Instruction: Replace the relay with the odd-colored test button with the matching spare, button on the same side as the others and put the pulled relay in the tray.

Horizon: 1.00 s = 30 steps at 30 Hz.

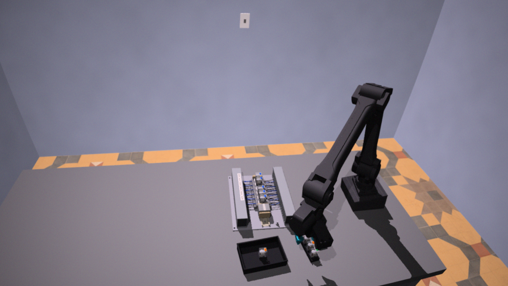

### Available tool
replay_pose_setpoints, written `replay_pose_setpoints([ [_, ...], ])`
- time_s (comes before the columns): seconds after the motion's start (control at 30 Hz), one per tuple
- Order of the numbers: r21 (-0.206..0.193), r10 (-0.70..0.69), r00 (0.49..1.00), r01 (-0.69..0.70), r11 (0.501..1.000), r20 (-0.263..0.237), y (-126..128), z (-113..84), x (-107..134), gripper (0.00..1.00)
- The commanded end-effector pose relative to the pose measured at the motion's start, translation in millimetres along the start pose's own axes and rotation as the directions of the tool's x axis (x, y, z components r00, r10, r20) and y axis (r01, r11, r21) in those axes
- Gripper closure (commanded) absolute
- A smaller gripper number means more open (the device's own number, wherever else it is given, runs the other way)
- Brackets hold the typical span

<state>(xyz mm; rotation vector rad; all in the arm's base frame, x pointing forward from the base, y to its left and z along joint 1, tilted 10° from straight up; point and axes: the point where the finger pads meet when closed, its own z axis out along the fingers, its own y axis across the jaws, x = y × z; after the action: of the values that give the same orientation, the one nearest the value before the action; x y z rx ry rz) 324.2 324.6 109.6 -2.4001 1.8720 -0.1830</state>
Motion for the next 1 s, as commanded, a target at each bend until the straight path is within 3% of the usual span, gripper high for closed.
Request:
replay_pose_setpoints([
  [0.0,0.058,-0.002,0.999,-0.001,0.998,0.039,5.9,-19.4,-13.4,0.41],
  [0.33,0.057,-0.037,0.999,0.035,0.998,0.039,44.1,-12.0,-25.8,0.41],
  [0.97,0.063,-0.047,0.998,0.044,0.997,0.044,46.4,-13.2,-31.4,0.41],
])
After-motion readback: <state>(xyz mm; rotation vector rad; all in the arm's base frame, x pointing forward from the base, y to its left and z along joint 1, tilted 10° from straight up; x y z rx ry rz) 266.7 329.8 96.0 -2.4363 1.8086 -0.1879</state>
